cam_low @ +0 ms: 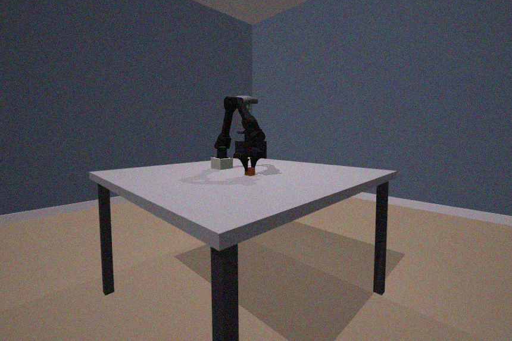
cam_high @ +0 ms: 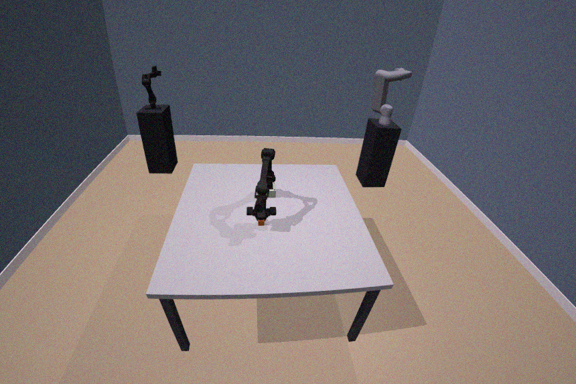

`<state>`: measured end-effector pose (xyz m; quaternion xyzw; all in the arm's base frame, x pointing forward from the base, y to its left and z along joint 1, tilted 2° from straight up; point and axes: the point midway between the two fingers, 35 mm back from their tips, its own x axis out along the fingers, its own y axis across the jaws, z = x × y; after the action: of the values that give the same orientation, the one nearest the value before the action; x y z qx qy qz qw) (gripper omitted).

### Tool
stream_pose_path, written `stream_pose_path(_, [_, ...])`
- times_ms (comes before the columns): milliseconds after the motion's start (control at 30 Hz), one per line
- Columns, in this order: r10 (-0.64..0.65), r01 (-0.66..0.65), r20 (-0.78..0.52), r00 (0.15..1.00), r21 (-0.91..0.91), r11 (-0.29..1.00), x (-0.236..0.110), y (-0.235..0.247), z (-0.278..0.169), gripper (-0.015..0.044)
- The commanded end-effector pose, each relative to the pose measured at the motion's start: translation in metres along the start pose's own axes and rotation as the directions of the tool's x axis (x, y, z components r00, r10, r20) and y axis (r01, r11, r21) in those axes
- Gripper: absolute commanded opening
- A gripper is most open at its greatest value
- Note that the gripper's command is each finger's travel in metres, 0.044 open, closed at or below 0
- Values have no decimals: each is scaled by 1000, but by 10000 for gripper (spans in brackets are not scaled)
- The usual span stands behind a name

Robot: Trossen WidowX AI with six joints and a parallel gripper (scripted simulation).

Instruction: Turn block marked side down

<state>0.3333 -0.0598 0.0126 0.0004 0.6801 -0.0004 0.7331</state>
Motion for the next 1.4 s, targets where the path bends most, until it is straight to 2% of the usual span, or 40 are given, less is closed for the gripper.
stream_pose_path(0, [6, -6, 0, 1000, -4, 1000, 1, 1, 0, 157])
stream_pose_path(467, [6, -6, 0, 1000, -4, 1000, 1, 1, 0, 64])
stream_pose_path(567, [6, -6, 0, 1000, -4, 1000, -10, 1, 0, 0])
stream_pose_path(667, [6, -6, 0, 1000, -4, 1000, -28, 1, 0, 0])
stream_pose_path(900, [7, -6, 11, 1000, -4, 1000, -29, 1, 0, 0])
stream_pose_path(1367, [11, -12, 240, 971, 3, 1000, -20, 0, 1, 0])
